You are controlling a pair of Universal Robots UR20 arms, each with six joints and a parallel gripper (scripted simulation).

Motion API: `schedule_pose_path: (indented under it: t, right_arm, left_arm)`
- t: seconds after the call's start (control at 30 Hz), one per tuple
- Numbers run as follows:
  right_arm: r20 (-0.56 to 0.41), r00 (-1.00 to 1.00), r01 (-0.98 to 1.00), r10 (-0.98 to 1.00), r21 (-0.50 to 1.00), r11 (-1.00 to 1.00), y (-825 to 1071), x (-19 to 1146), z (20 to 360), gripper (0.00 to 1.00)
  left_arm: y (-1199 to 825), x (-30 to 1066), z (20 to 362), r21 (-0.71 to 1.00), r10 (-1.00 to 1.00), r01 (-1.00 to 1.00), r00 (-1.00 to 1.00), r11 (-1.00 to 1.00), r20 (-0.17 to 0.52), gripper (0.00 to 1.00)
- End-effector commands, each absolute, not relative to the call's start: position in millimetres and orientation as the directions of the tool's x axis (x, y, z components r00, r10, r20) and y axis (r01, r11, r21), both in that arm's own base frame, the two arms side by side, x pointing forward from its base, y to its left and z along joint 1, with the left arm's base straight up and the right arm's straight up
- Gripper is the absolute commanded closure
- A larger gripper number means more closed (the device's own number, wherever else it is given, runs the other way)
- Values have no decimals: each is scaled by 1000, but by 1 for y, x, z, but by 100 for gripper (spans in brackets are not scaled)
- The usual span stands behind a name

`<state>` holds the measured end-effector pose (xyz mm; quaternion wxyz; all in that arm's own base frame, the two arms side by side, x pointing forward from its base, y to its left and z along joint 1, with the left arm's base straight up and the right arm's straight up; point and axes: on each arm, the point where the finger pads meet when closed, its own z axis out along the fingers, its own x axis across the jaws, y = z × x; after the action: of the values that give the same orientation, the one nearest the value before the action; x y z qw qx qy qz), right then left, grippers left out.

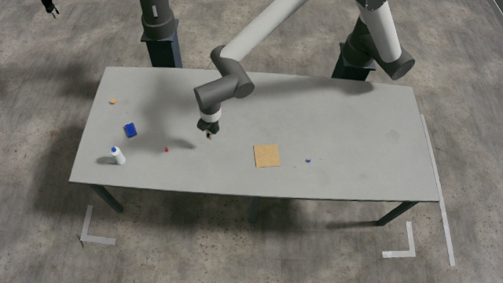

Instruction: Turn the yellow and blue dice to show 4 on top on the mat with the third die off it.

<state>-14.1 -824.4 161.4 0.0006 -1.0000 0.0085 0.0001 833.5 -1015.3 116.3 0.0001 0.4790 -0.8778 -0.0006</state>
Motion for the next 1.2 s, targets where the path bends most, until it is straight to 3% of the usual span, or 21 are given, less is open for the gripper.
schedule_pose_path:
  t: [0.0, 0.23, 0.47, 0.57, 1.03, 1.13, 1.17]
  right_arm:
    - [0, 1000, -17, -17, 0, -1000, -825, -14, 162, 0]
    - [0, 1000, -17, -17, 0, -1000, -825, -14, 162, 0]
    - [0, 1000, -17, -17, 0, -1000, -825, -14, 162, 0]
    - [0, 1000, -17, -17, 0, -1000, -825, -14, 162, 0]
    - [0, 1000, -17, -17, 0, -1000, -825, -14, 162, 0]
    - [0, 1000, -17, -17, 0, -1000, -825, -14, 162, 0]
    - [0, 1000, -17, -17, 0, -1000, -825, -14, 162, 0]
  left_arm:
    - [-1016, 834, 120, 0, -841, -841, -541, 541, 0, 66]
    - [-1011, 835, 120, 0, -852, -852, -523, 523, 0, 66]
    - [-952, 850, 121, 0, -957, -957, -289, 289, 0, 66]
    - [-951, 850, 121, 0, -958, -958, -286, 286, 0, 66]
    - [-834, 866, 124, 0, -978, -978, 208, -208, 0, 66]
    - [-831, 866, 124, 0, -975, -975, 221, -221, 0, 66]
    - [-805, 867, 124, 0, -945, -945, 326, -326, 0, 66]
